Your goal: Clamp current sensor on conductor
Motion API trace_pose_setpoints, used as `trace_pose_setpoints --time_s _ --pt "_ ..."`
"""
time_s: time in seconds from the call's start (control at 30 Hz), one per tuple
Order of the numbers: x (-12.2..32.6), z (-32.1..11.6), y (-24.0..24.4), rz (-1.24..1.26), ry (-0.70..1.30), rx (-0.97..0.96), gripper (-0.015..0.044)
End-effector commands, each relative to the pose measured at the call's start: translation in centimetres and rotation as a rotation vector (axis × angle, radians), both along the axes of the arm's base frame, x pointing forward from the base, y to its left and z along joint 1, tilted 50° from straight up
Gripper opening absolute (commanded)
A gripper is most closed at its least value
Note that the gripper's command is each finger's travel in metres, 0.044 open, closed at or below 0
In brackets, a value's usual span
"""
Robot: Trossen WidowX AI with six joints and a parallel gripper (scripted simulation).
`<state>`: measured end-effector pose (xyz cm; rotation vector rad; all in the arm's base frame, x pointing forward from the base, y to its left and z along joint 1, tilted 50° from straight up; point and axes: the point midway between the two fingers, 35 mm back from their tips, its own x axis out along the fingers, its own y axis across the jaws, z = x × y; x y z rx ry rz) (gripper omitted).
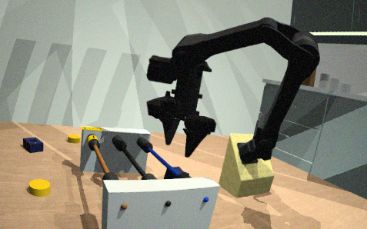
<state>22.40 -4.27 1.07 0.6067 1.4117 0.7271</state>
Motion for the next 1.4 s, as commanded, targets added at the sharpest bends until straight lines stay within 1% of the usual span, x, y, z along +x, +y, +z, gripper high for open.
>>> trace_pose_setpoints --time_s 0.0,1.17,1.3,1.37 --pt "-0.2 -0.1 0.3 0.012 -0.007 -0.004 0.044" --pt "-0.2 -3.7 4.6 0.012 -0.008 -0.002 0.044" --pt "-0.1 -3.5 4.3 0.018 -0.011 -0.007 0.0335" --pt "-0.1 -3.5 4.3 0.018 -0.011 -0.007 0.0322"
